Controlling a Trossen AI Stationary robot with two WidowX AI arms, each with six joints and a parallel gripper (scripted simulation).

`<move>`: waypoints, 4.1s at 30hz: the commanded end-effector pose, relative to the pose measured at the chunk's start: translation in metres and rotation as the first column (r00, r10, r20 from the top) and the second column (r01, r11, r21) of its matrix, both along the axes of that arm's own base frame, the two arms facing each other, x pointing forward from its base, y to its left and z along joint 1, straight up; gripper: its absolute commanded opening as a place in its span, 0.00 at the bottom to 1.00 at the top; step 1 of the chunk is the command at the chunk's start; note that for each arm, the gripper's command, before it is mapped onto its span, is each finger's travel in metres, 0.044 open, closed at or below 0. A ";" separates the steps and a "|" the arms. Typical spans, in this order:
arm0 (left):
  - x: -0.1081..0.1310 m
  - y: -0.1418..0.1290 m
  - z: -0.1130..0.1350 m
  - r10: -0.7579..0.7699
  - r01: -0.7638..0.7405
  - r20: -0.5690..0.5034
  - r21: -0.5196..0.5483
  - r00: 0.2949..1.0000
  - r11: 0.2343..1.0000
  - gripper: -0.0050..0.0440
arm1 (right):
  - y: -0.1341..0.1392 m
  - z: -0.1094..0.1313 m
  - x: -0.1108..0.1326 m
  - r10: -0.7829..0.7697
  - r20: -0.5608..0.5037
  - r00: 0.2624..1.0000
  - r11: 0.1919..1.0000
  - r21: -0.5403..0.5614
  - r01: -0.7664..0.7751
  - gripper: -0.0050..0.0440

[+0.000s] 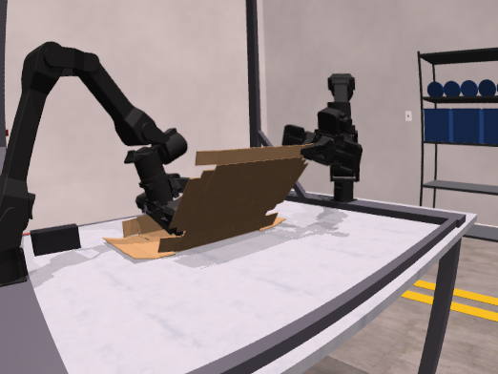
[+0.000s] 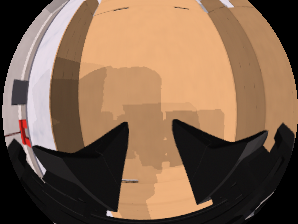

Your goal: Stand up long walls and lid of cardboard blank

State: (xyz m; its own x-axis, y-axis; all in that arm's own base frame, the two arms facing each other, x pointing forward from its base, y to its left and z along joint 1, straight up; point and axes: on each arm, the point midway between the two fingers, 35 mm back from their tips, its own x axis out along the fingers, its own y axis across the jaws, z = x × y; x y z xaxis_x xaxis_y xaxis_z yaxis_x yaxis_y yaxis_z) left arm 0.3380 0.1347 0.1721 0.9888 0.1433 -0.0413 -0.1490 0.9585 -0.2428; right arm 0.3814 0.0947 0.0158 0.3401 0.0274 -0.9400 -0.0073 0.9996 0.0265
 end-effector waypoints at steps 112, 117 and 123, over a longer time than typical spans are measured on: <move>0.007 -0.148 0.045 0.032 -0.018 -0.008 0.673 0.999 0.739 0.67 | 0.001 -0.026 -0.014 0.002 -0.114 0.993 1.000 -0.008 -0.003 0.50; 0.003 -0.150 0.047 0.032 -0.018 -0.008 0.673 0.999 0.739 0.67 | 0.002 -0.026 -0.014 0.002 -0.114 0.994 1.000 -0.008 -0.003 0.50; -0.037 -0.161 0.051 0.034 -0.018 -0.010 0.673 0.999 0.739 0.67 | 0.001 -0.026 -0.014 0.001 -0.115 0.993 1.000 -0.009 -0.002 0.50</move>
State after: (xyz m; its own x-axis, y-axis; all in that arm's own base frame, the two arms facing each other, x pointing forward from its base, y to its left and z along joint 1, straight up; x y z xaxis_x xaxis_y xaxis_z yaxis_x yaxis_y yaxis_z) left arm 0.3235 -0.0206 0.2181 0.9843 0.1685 0.0518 -0.1730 0.8662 0.4689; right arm 0.3824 0.0949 0.0159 0.3090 0.0206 -0.9508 -0.0036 0.9998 0.0205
